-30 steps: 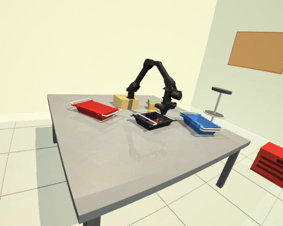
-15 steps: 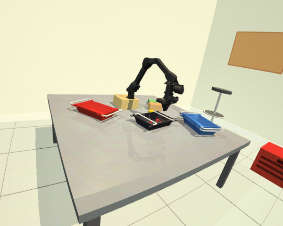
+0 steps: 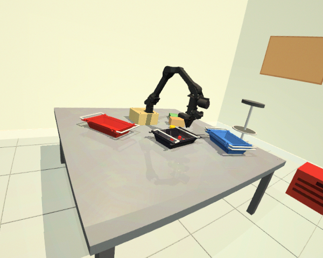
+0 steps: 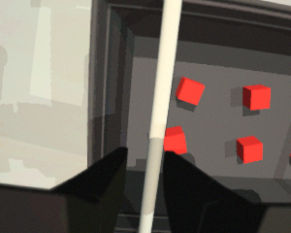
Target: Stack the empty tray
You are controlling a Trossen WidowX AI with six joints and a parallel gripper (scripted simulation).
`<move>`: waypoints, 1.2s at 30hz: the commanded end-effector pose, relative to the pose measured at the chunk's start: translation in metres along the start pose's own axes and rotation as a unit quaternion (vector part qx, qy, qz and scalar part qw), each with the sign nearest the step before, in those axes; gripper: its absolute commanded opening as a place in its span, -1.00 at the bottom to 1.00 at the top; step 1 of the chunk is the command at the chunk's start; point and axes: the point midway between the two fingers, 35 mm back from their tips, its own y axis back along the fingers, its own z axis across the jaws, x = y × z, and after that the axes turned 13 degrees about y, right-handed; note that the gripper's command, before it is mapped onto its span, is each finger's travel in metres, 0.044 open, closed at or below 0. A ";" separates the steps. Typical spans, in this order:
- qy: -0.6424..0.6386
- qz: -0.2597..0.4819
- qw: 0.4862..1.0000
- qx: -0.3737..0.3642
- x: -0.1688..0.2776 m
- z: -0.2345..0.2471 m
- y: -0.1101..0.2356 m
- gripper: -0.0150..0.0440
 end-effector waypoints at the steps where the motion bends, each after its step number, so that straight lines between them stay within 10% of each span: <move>1: 0.000 -0.001 1.000 0.000 0.000 0.000 0.000 -0.19; 6: 0.000 -0.001 1.000 0.000 0.000 0.000 0.000 -0.49; 36: 0.000 0.000 1.000 0.000 0.000 0.000 0.000 -0.49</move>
